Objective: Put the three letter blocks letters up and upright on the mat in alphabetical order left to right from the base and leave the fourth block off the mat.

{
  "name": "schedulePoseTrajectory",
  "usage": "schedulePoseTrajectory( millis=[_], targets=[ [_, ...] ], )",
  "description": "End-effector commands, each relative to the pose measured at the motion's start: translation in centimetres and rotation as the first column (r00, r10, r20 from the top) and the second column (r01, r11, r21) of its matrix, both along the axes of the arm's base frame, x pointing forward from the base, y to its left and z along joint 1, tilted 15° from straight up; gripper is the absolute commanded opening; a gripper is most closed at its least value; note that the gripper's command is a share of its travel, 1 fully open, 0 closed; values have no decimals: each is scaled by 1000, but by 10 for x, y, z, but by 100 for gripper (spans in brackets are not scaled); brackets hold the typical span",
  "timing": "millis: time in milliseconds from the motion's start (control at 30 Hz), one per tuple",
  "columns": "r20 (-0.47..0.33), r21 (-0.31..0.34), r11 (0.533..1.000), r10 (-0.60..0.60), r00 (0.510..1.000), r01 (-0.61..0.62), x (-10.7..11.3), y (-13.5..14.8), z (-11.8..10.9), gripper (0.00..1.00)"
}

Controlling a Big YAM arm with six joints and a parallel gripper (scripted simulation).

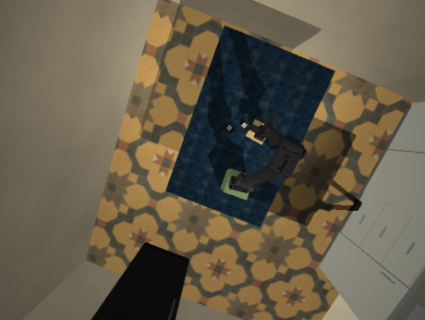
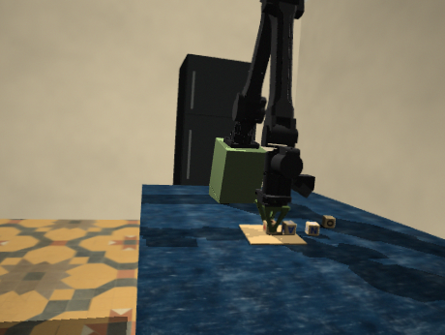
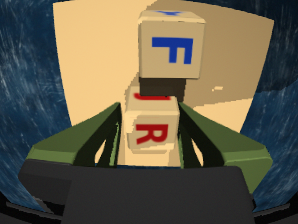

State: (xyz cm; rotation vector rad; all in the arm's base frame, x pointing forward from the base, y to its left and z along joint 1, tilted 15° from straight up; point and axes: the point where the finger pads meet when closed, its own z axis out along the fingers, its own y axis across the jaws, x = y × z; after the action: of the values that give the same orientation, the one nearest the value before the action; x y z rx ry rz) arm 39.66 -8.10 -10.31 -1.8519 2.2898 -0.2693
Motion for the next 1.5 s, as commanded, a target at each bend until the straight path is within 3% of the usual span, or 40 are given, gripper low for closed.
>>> schedulePoseTrajectory(
  millis=[0, 267, 300, 833, 1467],
  targets=[
    [3, -1, 1000, -4, 1000, 4, 2, -6, 0, 44],
    [3, -1, 1000, -4, 1000, 4, 2, -6, 0, 44],
    [3, -1, 1000, -4, 1000, 4, 2, -6, 0, 56],
    [3, -1, 1000, -4, 1000, 4, 2, -6, 0, 56],
    [13, -3, 1000, -2, 1000, 2, -2, -5, 20, 56]
  ],
)
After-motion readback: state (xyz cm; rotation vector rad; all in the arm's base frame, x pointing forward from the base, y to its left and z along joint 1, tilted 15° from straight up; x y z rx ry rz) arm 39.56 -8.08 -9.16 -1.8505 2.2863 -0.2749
